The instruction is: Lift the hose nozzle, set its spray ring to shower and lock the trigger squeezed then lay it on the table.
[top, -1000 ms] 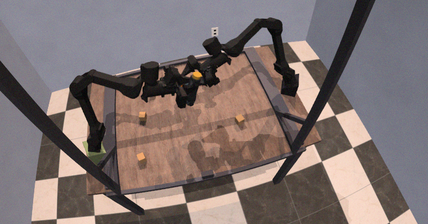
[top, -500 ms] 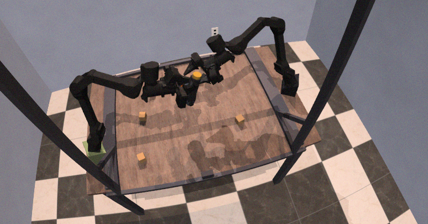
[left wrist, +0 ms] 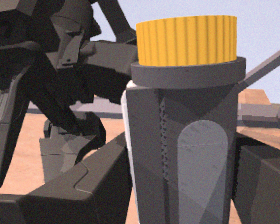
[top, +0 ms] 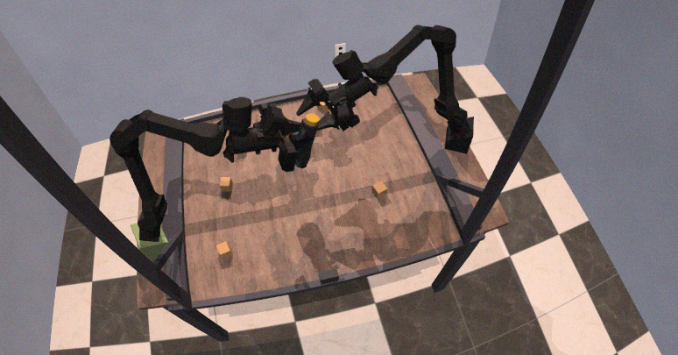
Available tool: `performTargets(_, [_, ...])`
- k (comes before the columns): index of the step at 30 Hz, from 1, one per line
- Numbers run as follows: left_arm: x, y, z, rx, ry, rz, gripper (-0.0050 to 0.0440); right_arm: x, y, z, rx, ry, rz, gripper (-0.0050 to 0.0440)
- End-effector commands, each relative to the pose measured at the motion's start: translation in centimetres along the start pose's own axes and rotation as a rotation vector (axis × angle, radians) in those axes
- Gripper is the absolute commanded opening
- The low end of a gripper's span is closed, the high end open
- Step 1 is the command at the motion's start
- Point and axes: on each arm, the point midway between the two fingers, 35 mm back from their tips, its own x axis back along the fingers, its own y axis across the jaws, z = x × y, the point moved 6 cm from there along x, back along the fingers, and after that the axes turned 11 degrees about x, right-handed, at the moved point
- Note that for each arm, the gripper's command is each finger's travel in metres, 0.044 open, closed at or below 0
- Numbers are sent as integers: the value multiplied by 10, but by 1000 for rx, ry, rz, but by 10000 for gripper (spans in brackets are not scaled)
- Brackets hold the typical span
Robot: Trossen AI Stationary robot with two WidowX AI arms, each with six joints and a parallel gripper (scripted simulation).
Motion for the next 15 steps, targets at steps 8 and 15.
performTargets(8, [5, 2, -15, 9, -43, 3, 170, 22, -6, 4, -8, 14, 19, 408])
performTargets(15, [5, 2, -15, 9, -43, 3, 170, 28, -5, 4, -8, 13, 18, 408])
